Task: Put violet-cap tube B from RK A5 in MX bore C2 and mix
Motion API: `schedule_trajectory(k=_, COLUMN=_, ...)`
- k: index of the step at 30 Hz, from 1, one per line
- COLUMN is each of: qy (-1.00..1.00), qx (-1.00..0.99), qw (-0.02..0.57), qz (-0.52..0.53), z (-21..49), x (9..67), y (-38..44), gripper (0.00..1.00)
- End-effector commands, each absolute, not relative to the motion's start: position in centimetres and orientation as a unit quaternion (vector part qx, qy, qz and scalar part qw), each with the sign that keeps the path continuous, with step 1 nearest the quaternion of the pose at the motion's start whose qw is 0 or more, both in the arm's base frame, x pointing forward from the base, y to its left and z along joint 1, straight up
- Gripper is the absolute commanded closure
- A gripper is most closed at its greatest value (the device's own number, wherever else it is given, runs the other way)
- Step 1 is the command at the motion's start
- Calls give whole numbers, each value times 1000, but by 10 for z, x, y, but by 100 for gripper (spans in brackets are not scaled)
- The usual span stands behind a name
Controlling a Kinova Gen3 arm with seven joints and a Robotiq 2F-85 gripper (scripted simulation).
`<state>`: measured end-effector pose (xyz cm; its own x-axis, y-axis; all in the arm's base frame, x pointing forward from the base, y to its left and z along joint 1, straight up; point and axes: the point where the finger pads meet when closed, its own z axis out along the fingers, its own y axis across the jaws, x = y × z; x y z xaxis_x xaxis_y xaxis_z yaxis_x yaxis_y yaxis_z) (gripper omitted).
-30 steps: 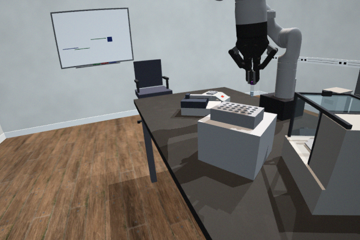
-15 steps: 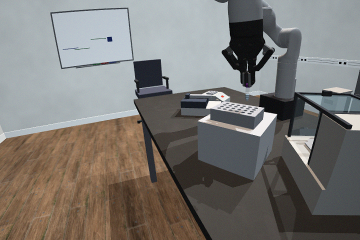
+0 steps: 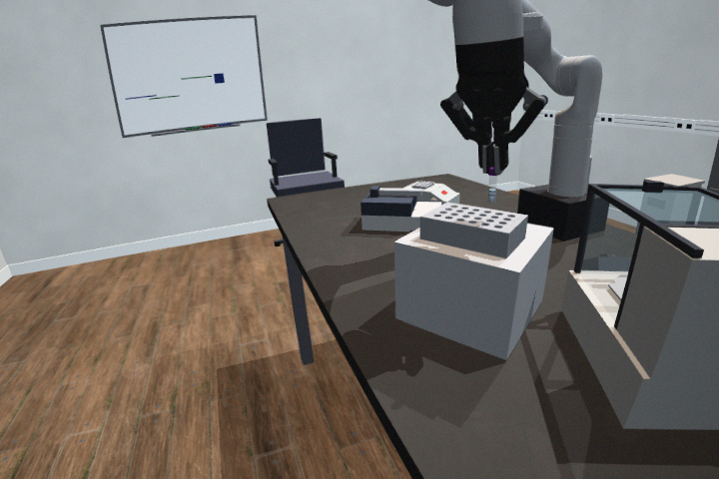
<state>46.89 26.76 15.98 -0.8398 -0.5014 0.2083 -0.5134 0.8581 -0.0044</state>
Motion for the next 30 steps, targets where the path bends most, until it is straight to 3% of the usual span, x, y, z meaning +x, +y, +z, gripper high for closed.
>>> schedule_trajectory(k=1, qy=-959, qx=265, qw=99, qz=30, z=158, x=469, y=268, gripper=90)
schedule_trajectory(k=30, qy=-959, qx=265, qw=99, qz=30, z=139, x=469, y=268, gripper=90)
